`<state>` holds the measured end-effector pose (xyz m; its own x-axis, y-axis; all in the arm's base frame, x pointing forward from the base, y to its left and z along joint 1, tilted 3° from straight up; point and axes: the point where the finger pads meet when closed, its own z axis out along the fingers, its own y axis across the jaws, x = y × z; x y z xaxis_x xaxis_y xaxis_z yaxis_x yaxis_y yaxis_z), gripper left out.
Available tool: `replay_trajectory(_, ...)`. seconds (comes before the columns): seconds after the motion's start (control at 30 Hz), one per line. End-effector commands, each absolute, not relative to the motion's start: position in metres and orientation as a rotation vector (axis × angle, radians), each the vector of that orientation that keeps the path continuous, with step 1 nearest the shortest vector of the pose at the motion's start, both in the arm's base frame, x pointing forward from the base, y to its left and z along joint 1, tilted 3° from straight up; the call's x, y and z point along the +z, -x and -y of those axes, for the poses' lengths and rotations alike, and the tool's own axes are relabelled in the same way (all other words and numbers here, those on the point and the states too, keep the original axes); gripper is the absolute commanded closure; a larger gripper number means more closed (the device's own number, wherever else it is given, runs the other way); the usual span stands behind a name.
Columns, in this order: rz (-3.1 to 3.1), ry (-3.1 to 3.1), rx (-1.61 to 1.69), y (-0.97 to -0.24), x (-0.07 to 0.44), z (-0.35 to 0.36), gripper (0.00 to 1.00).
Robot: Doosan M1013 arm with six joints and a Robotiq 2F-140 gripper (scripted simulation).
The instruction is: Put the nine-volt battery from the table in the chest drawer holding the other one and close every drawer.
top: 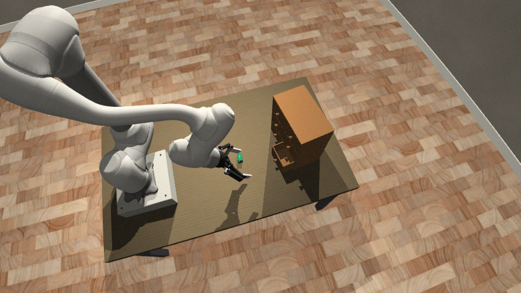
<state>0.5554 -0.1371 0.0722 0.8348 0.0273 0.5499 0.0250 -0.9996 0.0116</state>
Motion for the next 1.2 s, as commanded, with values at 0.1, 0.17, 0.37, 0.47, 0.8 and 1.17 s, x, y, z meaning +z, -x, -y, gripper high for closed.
replay_trajectory(0.1,-0.083,-2.940,1.228,-0.564,0.063,0.134,0.00)
replay_trajectory(0.17,-0.081,-2.916,1.284,-0.567,0.060,0.135,0.00)
replay_trajectory(0.37,-0.072,-2.847,1.435,-0.578,0.048,0.134,0.00)
replay_trajectory(0.47,-0.069,-2.831,1.479,-0.584,0.042,0.133,0.00)
replay_trajectory(0.8,-0.070,-2.709,1.700,-0.592,0.033,0.132,0.00)
replay_trajectory(1.17,-0.068,-2.666,1.758,-0.593,0.031,0.133,1.00)
